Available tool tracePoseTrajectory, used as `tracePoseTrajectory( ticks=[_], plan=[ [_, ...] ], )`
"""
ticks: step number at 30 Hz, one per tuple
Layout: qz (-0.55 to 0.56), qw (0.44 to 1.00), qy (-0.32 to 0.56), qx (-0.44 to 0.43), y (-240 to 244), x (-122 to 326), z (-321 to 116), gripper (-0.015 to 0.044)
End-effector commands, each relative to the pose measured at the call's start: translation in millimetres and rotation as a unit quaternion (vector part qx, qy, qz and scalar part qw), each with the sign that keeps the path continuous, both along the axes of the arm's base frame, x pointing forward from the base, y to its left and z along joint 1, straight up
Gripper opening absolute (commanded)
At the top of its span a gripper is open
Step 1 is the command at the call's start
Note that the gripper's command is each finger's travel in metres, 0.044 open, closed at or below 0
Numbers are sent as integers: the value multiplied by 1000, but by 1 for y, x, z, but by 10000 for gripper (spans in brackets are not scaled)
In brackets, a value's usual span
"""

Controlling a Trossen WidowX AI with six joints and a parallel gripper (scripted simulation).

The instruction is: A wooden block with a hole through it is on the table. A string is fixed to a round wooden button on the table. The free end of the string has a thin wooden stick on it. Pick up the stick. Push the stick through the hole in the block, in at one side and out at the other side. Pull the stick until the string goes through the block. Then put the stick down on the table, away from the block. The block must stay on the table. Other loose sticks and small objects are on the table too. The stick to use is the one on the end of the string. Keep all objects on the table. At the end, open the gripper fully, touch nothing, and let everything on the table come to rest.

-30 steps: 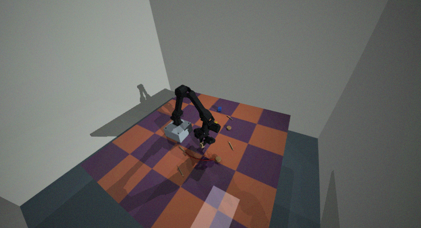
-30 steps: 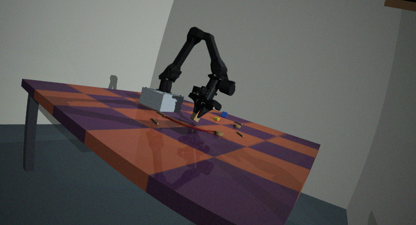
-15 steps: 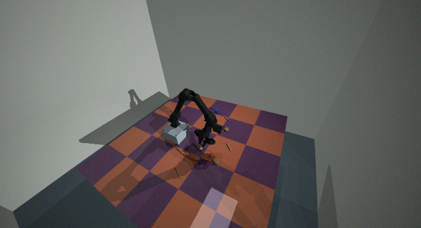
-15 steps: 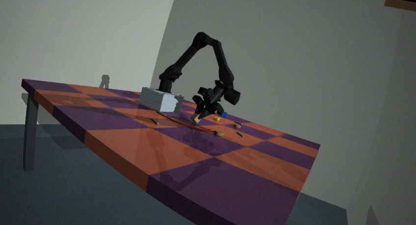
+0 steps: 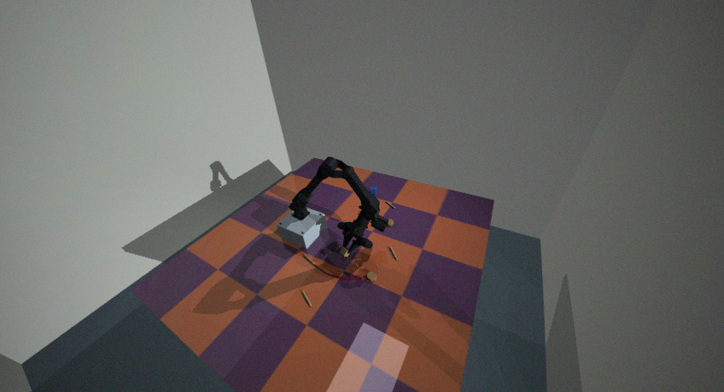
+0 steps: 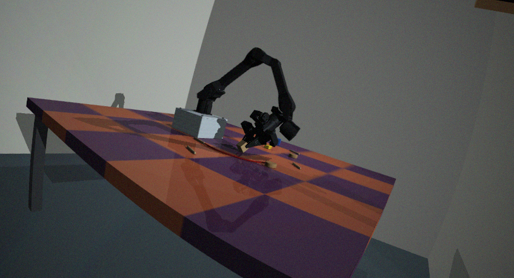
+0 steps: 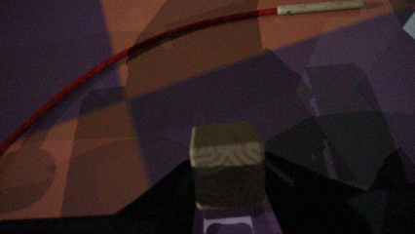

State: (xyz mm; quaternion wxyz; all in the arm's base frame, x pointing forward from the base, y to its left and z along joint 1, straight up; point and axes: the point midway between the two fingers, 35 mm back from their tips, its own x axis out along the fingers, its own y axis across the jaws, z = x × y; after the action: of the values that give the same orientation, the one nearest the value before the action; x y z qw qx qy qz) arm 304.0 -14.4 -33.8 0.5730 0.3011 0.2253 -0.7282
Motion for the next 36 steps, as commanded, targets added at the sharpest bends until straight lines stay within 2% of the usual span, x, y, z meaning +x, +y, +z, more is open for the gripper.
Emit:
tracePoseTrajectory(
  ticks=[1,5,6,14,20,34,36],
  plan=[
    [1,999,7,-31,3,0,-3,0],
    [3,998,12,-60,6,2,-4,0],
    [0,999,8,-36,4,1,-2,26],
    [0,999,8,-36,5,1,0,236],
    [0,999,7,-37,41,9,50,241],
    [0,999,7,-37,41,9,50,241],
    [18,999,27,-27,39,9,50,294]
  ],
)
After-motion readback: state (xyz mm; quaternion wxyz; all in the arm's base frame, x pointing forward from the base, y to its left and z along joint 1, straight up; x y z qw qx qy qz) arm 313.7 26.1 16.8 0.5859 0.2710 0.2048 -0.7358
